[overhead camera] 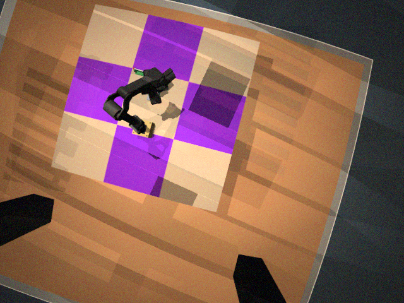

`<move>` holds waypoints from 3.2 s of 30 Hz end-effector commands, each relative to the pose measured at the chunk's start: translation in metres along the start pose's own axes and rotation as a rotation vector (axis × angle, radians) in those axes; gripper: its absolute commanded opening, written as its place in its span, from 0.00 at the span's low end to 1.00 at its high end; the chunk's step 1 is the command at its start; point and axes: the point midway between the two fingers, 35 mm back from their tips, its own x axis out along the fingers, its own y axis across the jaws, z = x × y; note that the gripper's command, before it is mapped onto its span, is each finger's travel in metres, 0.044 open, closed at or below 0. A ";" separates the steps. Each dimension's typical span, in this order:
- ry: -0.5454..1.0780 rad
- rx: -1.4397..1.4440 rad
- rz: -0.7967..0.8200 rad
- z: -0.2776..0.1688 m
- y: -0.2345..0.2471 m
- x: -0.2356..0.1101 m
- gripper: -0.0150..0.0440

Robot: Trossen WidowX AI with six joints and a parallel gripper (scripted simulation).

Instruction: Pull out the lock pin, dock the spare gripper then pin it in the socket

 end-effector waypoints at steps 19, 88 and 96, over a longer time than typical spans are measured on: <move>0.338 0.418 0.108 -0.021 0.040 -0.019 0.25; 0.334 0.410 0.096 0.017 0.024 0.037 0.39; 0.334 0.410 0.096 0.017 0.024 0.037 0.74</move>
